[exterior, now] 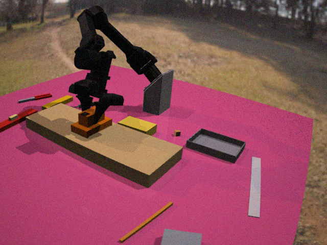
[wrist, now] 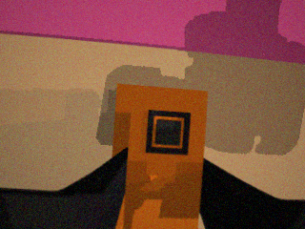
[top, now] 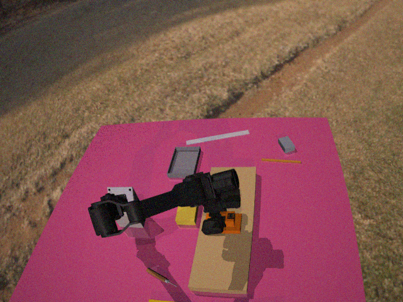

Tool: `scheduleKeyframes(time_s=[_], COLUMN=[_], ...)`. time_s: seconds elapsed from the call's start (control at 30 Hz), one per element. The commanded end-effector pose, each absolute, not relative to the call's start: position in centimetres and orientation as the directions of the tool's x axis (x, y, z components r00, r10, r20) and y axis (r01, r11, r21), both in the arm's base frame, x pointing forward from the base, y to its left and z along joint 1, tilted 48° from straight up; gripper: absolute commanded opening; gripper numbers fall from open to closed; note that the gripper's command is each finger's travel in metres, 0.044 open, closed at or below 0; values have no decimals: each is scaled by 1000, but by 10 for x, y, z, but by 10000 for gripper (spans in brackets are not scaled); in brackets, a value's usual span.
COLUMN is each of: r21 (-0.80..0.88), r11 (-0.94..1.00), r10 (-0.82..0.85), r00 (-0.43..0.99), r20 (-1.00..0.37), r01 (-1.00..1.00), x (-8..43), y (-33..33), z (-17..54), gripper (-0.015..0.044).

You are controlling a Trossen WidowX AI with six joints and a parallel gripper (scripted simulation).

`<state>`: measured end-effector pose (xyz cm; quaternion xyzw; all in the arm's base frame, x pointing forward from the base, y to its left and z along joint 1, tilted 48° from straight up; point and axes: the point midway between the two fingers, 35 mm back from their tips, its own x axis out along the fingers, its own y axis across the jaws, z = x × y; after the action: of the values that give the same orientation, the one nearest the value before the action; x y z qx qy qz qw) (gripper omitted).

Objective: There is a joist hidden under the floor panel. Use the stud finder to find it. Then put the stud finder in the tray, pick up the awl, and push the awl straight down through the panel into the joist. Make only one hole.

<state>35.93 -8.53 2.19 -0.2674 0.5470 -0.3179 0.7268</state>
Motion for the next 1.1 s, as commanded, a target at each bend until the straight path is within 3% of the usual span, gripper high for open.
scheduleKeyframes(time_s=[0.0, 1.07], r21=[-738, -740], r11=[652, 650], r10=[-758, -759], r00=[198, 197], r20=[-622, -620], r01=[176, 175], x=[357, 347], y=[-93, -134], z=[30, 76], gripper=[0, 0])
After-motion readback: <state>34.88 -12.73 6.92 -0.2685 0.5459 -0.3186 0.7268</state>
